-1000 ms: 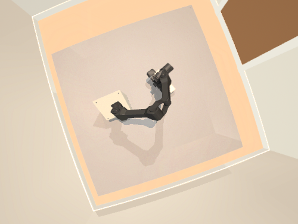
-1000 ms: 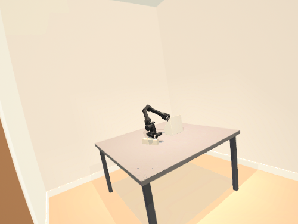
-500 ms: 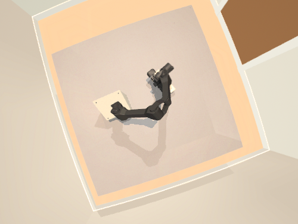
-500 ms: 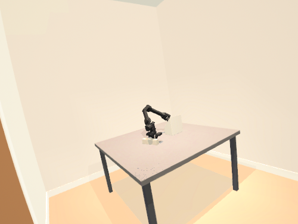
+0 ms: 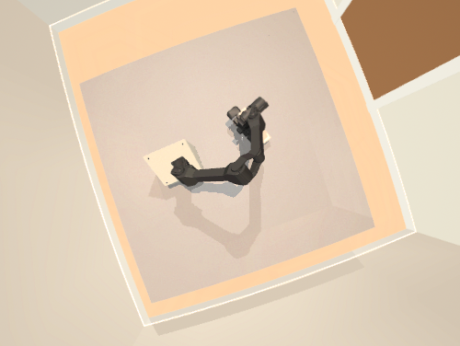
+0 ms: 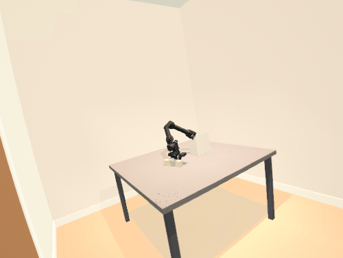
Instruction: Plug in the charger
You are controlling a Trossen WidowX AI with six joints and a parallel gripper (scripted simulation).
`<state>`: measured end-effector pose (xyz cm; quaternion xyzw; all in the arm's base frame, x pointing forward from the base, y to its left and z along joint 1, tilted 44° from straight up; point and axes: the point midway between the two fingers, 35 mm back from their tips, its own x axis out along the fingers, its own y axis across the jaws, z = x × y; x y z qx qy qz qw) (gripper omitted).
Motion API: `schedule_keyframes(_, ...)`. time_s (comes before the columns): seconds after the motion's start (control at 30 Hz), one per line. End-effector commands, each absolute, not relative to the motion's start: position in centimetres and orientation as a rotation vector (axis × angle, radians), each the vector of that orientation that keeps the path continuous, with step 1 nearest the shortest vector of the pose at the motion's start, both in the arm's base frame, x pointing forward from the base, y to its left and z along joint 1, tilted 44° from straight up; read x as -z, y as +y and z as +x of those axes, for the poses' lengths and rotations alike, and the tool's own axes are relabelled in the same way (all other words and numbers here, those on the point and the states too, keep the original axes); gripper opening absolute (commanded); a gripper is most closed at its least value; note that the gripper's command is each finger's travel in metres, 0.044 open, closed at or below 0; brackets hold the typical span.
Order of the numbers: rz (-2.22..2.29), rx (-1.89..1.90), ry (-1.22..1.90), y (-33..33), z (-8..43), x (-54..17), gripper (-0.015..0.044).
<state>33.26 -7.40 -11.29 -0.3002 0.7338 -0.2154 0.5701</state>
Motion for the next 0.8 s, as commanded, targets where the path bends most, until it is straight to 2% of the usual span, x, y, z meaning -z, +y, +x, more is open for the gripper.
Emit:
schedule_keyframes(0.0,-0.703,0.505,1.708,-7.32,33.98,11.36,0.0)
schedule_keyframes(0.77,-0.703,0.505,1.707,-7.27,34.9,11.52,0.0)
